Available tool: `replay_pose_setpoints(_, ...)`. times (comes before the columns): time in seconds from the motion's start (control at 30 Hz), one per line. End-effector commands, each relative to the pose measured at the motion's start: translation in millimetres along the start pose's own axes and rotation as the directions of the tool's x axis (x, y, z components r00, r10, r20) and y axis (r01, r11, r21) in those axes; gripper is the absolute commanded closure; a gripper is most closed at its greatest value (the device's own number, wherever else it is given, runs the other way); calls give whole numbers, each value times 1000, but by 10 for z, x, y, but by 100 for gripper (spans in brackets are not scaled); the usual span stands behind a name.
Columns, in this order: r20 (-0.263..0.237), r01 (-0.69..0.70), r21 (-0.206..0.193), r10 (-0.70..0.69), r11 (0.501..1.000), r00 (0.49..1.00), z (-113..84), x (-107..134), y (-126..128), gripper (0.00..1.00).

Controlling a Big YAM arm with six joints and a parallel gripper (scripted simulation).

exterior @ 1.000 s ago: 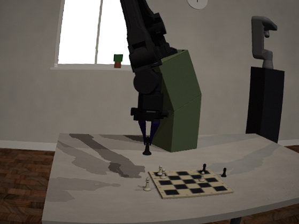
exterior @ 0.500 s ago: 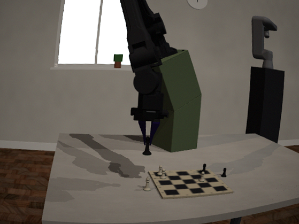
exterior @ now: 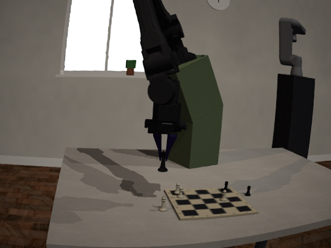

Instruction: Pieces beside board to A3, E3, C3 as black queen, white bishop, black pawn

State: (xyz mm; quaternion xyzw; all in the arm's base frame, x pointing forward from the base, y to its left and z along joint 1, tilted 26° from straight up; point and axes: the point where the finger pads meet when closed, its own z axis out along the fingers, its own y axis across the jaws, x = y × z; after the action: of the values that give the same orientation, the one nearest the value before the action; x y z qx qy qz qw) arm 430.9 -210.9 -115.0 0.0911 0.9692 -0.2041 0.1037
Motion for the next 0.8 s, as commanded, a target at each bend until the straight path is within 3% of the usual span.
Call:
replay_pose_setpoints(0.0,-14,-12,-2,12,1000,1000,65,26,1,100)
replay_pose_setpoints(0.23,-9,-1,-4,1,1000,1000,42,-26,63,100)
replay_pose_setpoints(0.33,-4,55,-8,-55,998,998,18,-269,541,100)
replay_pose_setpoints(0.37,-4,55,-8,-55,998,998,18,-269,541,100)
replay_pose_setpoints(0.4,-2,83,-9,-83,996,997,1,-362,764,100)
replay_pose_setpoints(0.47,-2,83,-11,-83,996,997,3,-380,819,100)
replay_pose_setpoints(0.5,0,112,-8,-112,994,994,-18,-474,1098,100)
replay_pose_setpoints(0.57,0,112,-8,-112,994,994,-18,-474,1098,100)
replay_pose_setpoints(0.63,5,152,-5,-152,988,988,-60,-579,1516,100)
replay_pose_setpoints(0.73,6,161,-6,-161,987,987,-71,-597,1614,100)
replay_pose_setpoints(0.77,-7,132,0,-132,991,991,-3,-594,1453,100)
